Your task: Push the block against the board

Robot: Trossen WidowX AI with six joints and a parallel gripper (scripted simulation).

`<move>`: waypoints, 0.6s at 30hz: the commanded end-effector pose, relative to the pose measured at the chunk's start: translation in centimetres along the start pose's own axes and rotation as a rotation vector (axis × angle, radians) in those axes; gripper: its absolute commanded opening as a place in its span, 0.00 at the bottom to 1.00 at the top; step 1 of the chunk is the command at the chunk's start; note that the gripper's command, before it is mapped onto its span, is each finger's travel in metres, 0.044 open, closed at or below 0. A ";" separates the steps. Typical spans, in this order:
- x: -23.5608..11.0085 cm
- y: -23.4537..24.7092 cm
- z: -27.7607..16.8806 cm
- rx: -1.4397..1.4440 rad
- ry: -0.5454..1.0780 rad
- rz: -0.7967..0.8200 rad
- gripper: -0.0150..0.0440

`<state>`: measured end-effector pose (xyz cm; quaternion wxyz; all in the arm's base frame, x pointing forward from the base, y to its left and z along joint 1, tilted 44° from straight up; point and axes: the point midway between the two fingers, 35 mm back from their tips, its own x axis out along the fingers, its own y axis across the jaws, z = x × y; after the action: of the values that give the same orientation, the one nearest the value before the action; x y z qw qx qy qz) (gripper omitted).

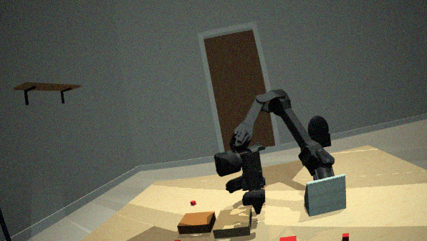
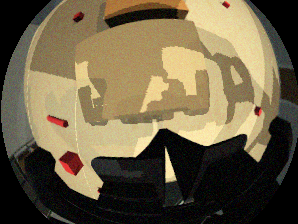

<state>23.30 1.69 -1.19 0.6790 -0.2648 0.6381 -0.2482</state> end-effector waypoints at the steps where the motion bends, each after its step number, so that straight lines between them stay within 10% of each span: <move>1: 1.8 -0.1 -0.4 -0.013 0.007 -0.011 0.25; 18: 1.7 0.0 1.6 -0.012 0.006 -0.010 0.25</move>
<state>24.53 0.72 -2.30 0.6770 -0.2677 0.6392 -0.2479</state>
